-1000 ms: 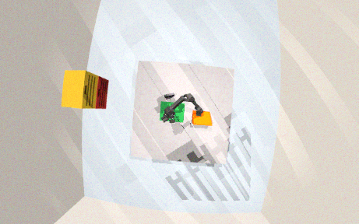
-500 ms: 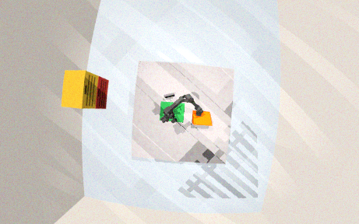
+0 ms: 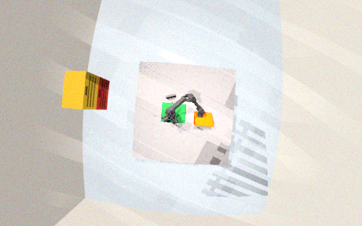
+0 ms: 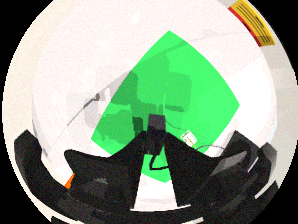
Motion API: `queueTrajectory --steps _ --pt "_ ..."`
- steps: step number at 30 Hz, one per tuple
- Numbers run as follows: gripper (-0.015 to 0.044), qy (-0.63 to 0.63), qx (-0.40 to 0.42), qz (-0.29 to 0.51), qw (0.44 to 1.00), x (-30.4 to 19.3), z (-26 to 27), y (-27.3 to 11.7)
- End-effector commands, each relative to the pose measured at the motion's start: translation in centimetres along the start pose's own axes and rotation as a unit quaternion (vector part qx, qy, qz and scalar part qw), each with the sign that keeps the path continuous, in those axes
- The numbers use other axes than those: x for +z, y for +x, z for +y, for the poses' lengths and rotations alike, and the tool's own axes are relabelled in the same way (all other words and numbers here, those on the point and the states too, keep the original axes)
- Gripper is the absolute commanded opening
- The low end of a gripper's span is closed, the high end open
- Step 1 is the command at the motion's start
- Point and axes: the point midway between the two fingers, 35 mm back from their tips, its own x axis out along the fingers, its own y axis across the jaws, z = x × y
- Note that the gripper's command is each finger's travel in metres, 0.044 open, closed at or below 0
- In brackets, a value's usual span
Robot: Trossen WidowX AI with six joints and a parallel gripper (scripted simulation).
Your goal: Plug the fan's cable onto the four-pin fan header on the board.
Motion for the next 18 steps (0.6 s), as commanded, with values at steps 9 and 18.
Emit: queueTrajectory --steps 9,18 --pt "0.0 0.005 0.04 -0.04 0.998 0.1 0.5 1.3" --pt "0.0 0.009 0.065 -0.073 0.995 0.4 0.8 2.1"
